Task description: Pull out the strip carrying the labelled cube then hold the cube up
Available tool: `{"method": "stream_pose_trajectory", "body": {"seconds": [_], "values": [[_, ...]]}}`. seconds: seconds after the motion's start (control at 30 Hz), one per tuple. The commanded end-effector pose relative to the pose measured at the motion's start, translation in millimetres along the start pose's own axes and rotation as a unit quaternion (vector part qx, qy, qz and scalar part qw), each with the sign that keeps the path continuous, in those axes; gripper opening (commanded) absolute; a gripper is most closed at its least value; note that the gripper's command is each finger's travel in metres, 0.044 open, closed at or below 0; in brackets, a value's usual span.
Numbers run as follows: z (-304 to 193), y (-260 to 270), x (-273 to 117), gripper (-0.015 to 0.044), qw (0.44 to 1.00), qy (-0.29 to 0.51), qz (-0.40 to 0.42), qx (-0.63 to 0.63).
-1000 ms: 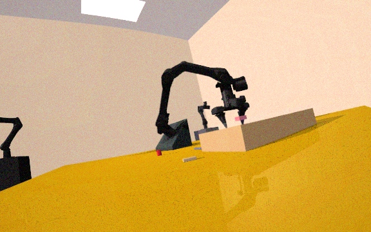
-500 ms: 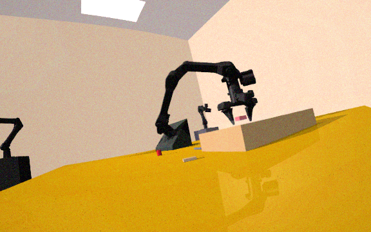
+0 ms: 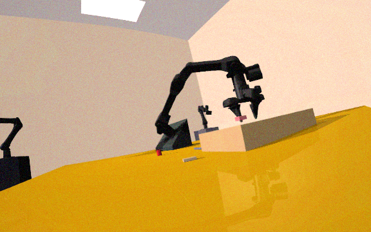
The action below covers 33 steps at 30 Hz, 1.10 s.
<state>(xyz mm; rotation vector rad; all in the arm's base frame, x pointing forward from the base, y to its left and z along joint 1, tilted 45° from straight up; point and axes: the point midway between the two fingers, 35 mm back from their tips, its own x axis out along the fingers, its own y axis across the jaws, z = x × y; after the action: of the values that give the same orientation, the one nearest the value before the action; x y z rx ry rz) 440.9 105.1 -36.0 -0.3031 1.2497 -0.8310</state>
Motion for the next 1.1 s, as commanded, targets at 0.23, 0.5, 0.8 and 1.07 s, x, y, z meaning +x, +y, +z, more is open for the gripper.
{"method": "stream_pose_trajectory", "body": {"seconds": [0.23,0.5,0.8,1.07], "values": [[2,1,16,0.025,1.0,-0.001,-0.001,-0.003],[3,1,29,0.025,1.0,-0.001,-0.001,-0.003],[2,1,44,0.025,1.0,-0.001,-0.002,-0.003],[2,0,50,0.0224,1.0,0.0,-0.001,0.0]]}}
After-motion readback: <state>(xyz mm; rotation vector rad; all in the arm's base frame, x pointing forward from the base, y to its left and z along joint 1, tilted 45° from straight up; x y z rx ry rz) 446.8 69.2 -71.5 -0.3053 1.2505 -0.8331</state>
